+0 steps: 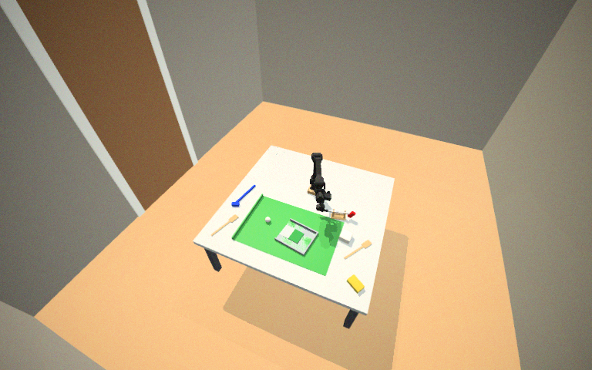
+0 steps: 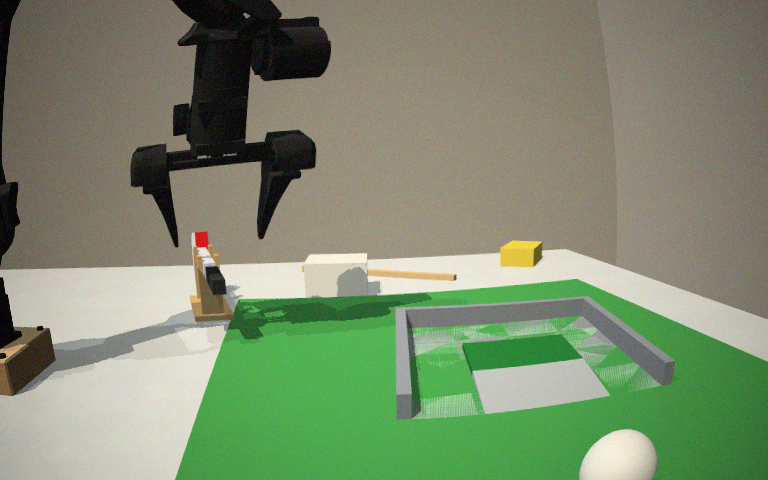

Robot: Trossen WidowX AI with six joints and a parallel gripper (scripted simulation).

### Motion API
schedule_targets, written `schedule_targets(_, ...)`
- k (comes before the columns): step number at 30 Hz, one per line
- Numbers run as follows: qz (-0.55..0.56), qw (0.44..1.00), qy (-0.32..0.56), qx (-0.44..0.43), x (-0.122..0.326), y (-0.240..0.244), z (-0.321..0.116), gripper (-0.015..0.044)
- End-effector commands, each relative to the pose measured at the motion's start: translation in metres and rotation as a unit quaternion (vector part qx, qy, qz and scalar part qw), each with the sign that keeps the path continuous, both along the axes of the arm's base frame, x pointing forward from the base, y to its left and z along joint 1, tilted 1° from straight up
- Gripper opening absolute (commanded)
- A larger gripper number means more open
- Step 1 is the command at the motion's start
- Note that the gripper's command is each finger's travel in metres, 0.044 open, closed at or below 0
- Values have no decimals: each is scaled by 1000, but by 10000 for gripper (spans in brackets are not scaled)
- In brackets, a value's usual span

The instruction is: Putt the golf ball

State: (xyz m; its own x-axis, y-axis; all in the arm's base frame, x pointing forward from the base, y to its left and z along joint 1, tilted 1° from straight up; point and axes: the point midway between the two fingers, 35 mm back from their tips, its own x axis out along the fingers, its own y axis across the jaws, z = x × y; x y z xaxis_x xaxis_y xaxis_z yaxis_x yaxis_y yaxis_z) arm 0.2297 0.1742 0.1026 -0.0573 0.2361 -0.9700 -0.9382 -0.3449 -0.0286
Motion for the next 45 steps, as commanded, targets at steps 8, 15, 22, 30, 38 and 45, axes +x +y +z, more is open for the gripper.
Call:
schedule_targets(8, -2, 1000, 8, -2, -4, -1, -24, 440)
schedule_targets(15, -2, 1000, 8, -2, -4, -2, -48, 440)
schedule_targets(22, -2, 1000, 8, -2, -4, -2, -50, 440)
schedule_targets(30, -2, 1000, 8, -2, -4, -2, -62, 440)
schedule_targets(38, -2, 1000, 8, -2, -4, -2, -71, 440)
schedule_targets(45, -1, 1000, 5, -3, -2, -2, -68, 282)
